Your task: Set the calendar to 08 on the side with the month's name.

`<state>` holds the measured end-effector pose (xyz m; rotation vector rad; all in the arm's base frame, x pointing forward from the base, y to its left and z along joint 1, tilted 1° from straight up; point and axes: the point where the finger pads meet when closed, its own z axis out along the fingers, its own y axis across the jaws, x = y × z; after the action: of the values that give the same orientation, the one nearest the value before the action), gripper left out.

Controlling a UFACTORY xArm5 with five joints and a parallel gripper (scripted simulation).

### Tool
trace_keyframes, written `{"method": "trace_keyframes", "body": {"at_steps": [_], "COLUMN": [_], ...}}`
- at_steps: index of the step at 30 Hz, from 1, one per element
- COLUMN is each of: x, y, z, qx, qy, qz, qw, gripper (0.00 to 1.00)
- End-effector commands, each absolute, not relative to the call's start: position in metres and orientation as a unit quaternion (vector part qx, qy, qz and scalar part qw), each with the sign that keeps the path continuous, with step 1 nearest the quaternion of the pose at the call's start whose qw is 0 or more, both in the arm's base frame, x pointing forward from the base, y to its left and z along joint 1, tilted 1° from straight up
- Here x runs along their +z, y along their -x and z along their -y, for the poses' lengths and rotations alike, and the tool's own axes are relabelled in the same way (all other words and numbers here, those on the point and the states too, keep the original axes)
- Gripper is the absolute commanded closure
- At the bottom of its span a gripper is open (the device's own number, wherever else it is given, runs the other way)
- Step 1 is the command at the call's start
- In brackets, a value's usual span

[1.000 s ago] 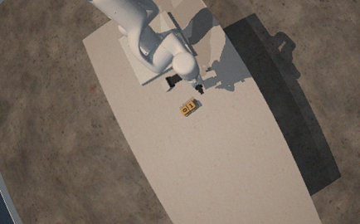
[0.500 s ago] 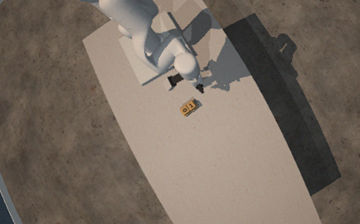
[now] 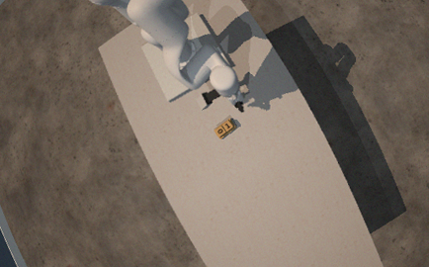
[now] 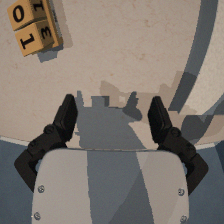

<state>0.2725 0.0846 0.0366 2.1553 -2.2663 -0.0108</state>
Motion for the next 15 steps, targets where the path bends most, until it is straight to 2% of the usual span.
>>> {"method": "trace_keyframes", "body": {"at_steps": [1,15], "x": [0.034,0.002], "y": [-0.273,-0.273], "z": [-0.085,-0.085], "qx": [-0.003,-0.003], "qy": [-0.689,-0.689], "qz": [0.725,0.725], "qw": [0.006,0.006], "gripper": [0.00,0.00]}}
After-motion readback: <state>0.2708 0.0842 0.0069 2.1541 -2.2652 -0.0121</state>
